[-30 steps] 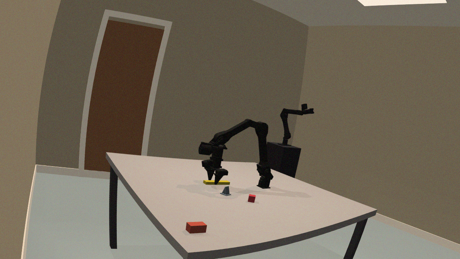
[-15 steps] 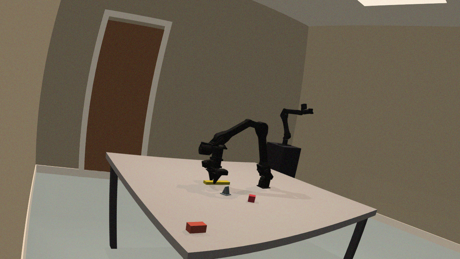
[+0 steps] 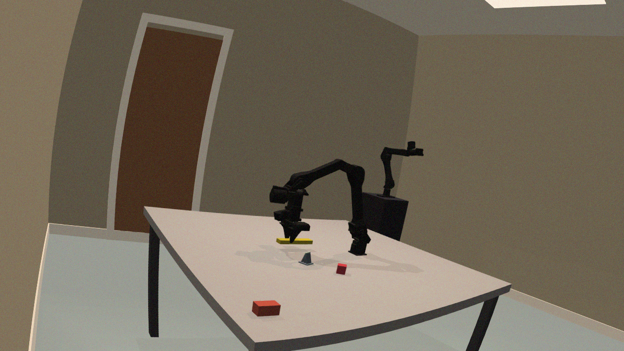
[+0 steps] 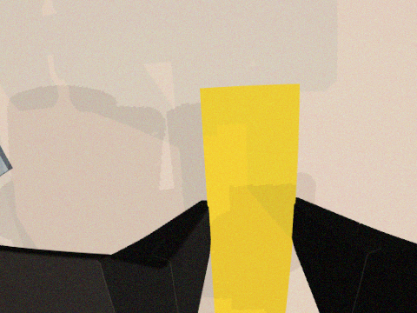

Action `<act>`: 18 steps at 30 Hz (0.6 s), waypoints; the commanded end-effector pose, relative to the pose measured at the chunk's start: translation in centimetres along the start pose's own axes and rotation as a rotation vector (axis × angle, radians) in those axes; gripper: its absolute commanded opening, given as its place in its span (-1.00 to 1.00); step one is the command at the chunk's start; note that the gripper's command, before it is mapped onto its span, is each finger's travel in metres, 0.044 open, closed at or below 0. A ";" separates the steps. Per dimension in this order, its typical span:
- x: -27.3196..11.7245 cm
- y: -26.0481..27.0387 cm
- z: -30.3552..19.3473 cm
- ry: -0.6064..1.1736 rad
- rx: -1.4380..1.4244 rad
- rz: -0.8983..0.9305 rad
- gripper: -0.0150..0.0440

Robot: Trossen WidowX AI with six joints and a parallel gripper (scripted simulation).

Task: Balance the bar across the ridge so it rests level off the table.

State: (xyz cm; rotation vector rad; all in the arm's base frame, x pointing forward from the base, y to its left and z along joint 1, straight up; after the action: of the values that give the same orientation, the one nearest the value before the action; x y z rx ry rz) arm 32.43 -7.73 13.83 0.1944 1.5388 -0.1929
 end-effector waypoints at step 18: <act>-5.9 0.0 -0.2 -0.010 0.006 -0.003 -0.49</act>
State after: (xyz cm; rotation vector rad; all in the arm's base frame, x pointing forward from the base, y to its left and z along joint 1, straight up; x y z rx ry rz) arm 32.24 -7.68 18.51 0.1943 1.5382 -0.1930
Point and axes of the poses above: the point midway between the two fingers, 35 mm back from their tips, its own x axis out along the fingers, its own y axis across the jaws, z = x × y, the point moved 6 cm from there along -x, back along the fingers, and after that the axes turned 14 degrees about x, right-handed, at the moved point
